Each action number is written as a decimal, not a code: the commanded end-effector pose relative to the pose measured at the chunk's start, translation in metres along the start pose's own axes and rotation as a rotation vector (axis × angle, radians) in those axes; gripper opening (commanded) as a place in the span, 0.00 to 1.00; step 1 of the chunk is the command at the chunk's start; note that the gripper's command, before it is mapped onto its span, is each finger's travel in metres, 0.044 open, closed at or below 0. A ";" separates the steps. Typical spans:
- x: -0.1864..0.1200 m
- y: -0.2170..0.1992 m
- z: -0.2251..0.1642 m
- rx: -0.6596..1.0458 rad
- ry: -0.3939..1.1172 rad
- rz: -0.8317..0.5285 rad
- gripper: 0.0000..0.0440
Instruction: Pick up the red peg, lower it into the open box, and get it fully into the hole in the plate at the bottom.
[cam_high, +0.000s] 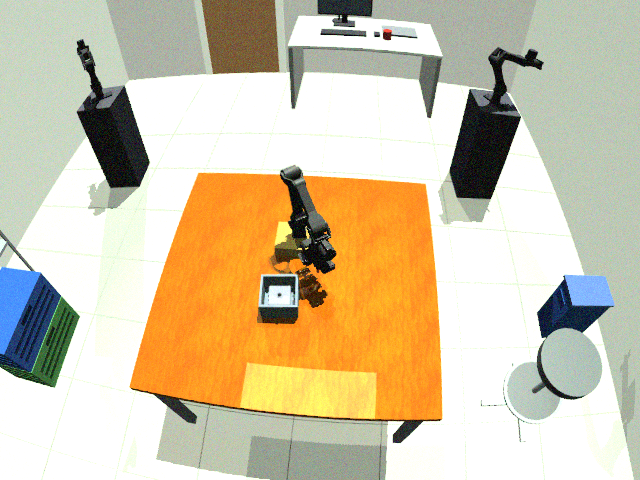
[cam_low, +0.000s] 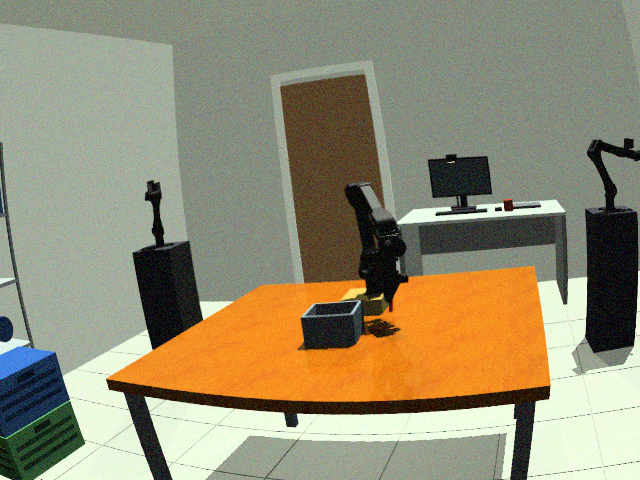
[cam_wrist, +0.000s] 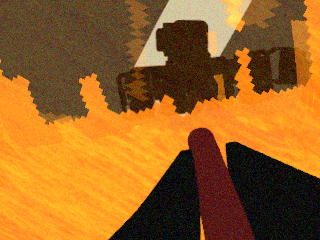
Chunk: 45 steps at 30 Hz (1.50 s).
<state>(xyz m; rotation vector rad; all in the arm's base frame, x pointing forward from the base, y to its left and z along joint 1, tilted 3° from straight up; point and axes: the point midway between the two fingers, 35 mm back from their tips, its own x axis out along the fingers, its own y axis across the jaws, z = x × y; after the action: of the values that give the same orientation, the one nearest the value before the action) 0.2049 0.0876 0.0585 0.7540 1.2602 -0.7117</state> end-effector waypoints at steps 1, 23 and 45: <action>-0.011 0.004 0.011 -0.027 -0.035 0.013 0.01; -0.065 0.027 0.101 -0.017 -0.176 0.052 0.00; -0.045 0.022 0.184 0.105 -0.195 0.035 0.01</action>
<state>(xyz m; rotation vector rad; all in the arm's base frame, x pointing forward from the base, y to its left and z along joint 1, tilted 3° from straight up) 0.3131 -0.0416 0.1338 0.7617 1.0336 -0.8061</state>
